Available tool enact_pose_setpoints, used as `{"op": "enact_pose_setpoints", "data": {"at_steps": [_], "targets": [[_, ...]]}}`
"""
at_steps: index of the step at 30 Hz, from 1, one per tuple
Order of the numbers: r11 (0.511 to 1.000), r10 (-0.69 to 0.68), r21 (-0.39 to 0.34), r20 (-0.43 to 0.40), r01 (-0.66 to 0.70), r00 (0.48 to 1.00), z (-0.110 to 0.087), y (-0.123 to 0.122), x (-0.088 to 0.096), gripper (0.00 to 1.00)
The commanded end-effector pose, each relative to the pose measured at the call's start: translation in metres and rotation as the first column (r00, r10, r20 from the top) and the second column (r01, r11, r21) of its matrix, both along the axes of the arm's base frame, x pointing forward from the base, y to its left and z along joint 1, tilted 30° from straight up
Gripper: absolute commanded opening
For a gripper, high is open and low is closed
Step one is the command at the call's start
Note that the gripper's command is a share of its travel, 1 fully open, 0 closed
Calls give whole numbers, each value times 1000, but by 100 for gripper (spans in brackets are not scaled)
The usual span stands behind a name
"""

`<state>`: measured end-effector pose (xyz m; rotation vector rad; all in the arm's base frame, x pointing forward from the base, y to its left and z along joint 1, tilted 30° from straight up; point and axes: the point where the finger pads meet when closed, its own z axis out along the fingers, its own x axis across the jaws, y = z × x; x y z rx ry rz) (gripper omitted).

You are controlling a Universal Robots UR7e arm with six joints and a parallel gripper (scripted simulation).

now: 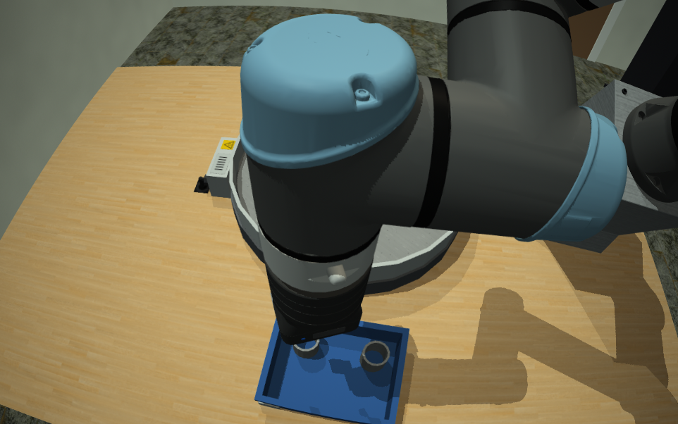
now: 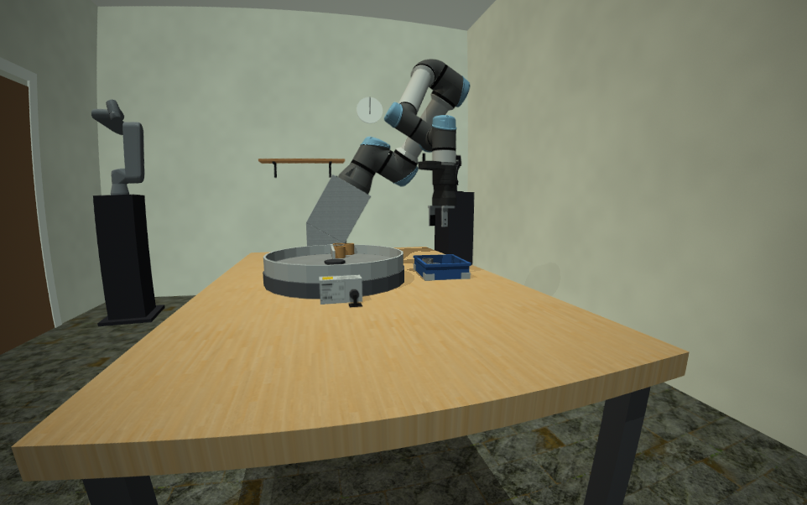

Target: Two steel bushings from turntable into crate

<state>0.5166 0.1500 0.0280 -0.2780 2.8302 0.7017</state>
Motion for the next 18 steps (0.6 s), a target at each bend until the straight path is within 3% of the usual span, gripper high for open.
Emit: {"op": "enact_pose_setpoints", "data": {"at_steps": [1, 4, 16, 18], "targets": [[997, -80, 13, -44, 81, 996, 1, 0, -2, 100], [978, -201, 25, -116, 205, 973, 2, -1, -5, 100], [978, -201, 25, -116, 205, 973, 2, -1, -5, 100], [961, -268, 30, -164, 276, 949, 1, 0, -8, 100]]}}
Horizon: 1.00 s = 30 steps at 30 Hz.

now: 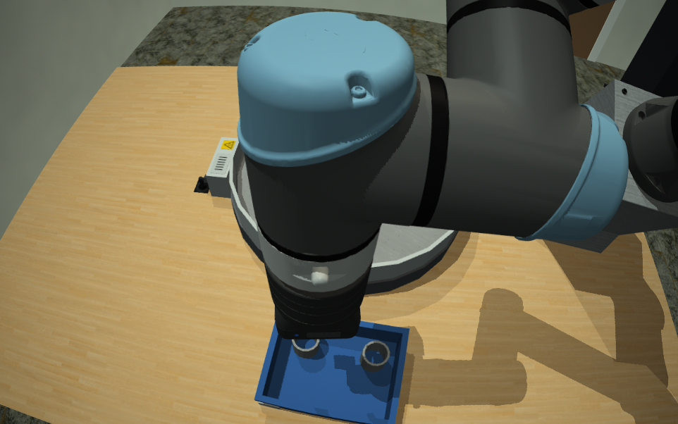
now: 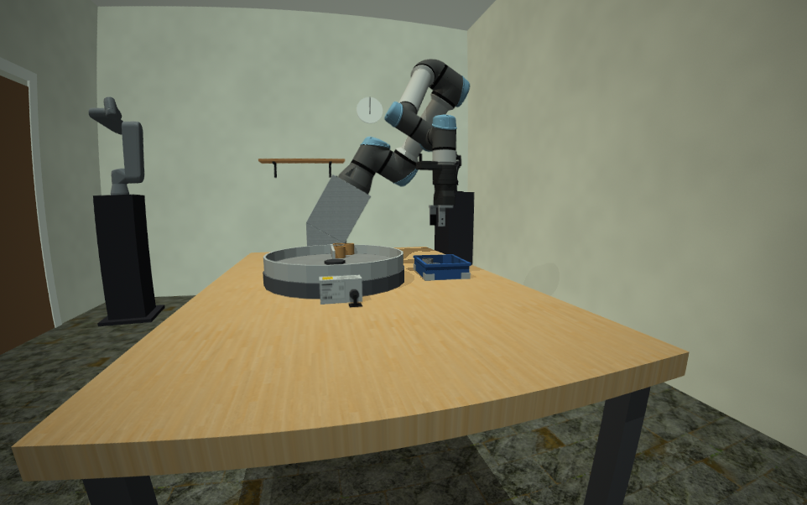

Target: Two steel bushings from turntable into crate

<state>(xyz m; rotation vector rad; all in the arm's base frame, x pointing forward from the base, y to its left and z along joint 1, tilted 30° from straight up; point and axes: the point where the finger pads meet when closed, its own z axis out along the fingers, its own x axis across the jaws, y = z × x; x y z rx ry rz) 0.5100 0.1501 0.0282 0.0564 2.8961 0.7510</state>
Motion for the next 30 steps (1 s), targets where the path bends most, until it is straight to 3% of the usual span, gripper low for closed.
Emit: {"op": "enact_pose_setpoints", "data": {"at_steps": [1, 3, 15, 20, 30], "targets": [[993, -116, 17, -66, 118, 991, 2, -1, -2, 100], [979, -196, 24, -114, 200, 974, 2, -1, -4, 100], [979, -196, 24, -114, 200, 974, 2, -1, -4, 100], [920, -374, 26, -234, 390, 897, 3, -1, -11, 100], [920, -374, 26, -234, 390, 897, 3, -1, -11, 100]]}}
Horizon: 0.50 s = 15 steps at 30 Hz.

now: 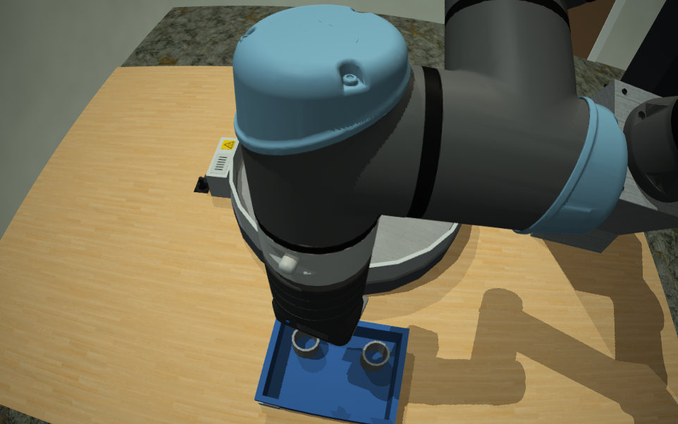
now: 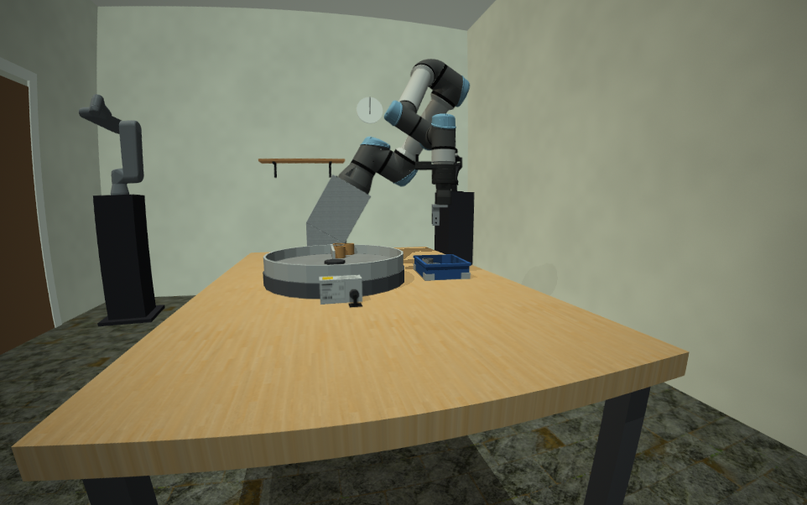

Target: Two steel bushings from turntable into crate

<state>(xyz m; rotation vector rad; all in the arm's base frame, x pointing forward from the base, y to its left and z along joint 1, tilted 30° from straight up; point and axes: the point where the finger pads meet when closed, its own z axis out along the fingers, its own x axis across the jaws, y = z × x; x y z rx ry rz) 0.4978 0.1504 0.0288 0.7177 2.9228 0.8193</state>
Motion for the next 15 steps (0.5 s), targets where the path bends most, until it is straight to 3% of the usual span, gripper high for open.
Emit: {"op": "enact_pose_setpoints", "data": {"at_steps": [1, 7, 15], "targets": [[1000, -18, -1, -4, 18, 1000, 2, -1, 1, 100], [977, -209, 22, -124, 213, 970, 2, -1, -5, 100], [977, -209, 22, -124, 213, 970, 2, -1, -5, 100]]}}
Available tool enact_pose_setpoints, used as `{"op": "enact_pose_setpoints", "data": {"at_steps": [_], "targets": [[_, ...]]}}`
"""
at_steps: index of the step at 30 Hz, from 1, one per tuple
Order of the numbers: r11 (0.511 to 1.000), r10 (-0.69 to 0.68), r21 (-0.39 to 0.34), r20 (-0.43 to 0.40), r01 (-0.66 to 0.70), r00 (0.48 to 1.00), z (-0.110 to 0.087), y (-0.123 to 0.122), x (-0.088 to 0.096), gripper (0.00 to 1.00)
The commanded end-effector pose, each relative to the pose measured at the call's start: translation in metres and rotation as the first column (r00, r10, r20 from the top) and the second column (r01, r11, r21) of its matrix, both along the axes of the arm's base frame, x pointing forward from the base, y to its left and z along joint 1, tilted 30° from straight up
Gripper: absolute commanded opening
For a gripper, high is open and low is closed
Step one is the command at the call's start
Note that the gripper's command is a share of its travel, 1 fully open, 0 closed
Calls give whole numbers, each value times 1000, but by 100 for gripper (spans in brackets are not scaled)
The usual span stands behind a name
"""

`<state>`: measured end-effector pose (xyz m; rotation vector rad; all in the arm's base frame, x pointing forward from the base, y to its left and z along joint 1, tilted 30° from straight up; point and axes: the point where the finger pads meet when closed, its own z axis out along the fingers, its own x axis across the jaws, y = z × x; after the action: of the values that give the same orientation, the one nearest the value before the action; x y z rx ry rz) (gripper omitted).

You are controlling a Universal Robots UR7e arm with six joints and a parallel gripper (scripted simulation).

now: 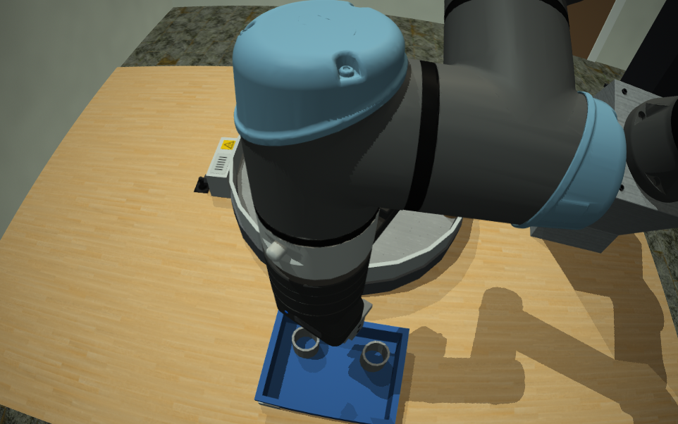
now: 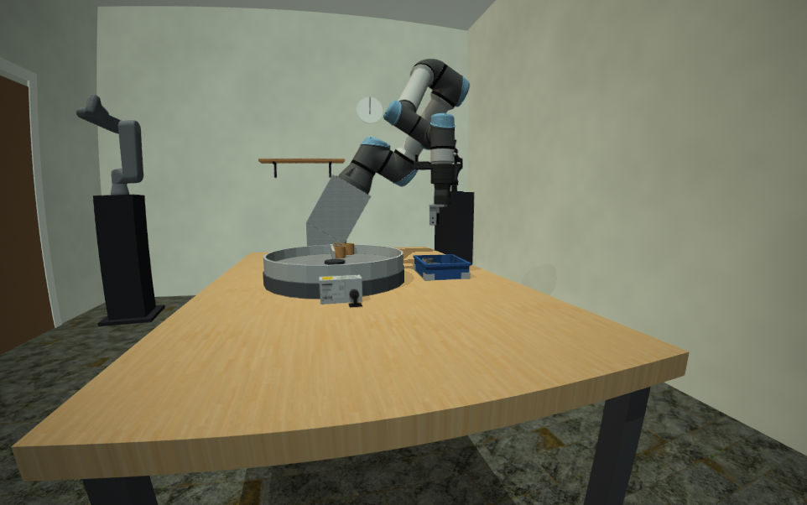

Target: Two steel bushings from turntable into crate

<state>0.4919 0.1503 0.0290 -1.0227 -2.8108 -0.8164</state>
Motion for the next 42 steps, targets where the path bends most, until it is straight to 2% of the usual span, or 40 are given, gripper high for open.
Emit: {"op": "enact_pose_setpoints", "data": {"at_steps": [1, 4, 9, 21, 26, 38, 42], "targets": [[1000, -29, 0, -10, 29, 1000, 2, -1, 1, 100], [1000, -29, 0, -10, 29, 1000, 2, -1, 1, 100], [974, -220, 21, -130, 224, 967, 3, -1, -5, 100], [974, -220, 21, -130, 224, 967, 3, -1, -5, 100], [911, -395, 17, -248, 412, 885, 4, -1, -10, 100], [911, -395, 17, -248, 412, 885, 4, -1, -10, 100], [837, -516, -2, -336, 548, 788, 6, -2, -12, 100]]}}
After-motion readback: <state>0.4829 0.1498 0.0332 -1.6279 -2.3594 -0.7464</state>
